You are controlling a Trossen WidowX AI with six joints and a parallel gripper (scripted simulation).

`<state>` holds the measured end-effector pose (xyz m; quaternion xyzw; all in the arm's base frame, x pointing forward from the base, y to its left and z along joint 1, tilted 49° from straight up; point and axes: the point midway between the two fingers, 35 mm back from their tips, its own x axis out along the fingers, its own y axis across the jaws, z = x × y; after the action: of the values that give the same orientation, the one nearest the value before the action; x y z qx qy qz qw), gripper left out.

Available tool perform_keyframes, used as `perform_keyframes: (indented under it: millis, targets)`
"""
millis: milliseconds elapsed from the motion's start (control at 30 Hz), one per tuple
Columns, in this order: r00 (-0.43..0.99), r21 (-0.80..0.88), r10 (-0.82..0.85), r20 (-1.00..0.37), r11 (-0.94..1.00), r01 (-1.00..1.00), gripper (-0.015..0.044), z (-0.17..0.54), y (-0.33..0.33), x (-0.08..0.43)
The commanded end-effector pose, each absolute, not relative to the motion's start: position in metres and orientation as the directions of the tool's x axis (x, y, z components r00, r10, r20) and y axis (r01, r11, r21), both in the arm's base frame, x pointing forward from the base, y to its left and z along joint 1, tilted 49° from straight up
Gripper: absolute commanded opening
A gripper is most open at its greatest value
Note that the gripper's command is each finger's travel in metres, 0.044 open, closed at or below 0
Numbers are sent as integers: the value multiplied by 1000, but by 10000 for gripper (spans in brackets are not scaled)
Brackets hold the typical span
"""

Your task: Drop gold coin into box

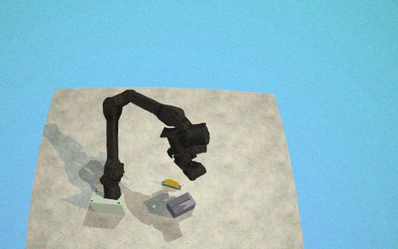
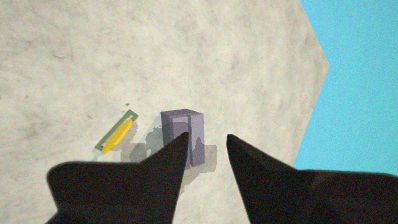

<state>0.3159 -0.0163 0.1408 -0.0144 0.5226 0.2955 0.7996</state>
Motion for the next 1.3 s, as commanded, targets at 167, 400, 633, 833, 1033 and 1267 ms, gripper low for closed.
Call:
perform_keyframes:
  millis: [167, 400, 633, 833, 1033, 1267]
  targets:
    - [-128, 719, 741, -659, 670, 184, 161, 128, 37, 254]
    - [-128, 719, 741, -659, 670, 184, 161, 128, 37, 254]
    - [-128, 720, 742, -658, 670, 184, 161, 106, 64, 250]
    - [-128, 720, 742, -658, 669, 184, 161, 97, 76, 251]
    - [-127, 719, 741, -659, 670, 184, 161, 92, 81, 251]
    - [-127, 718, 740, -660, 672, 184, 161, 84, 90, 250]
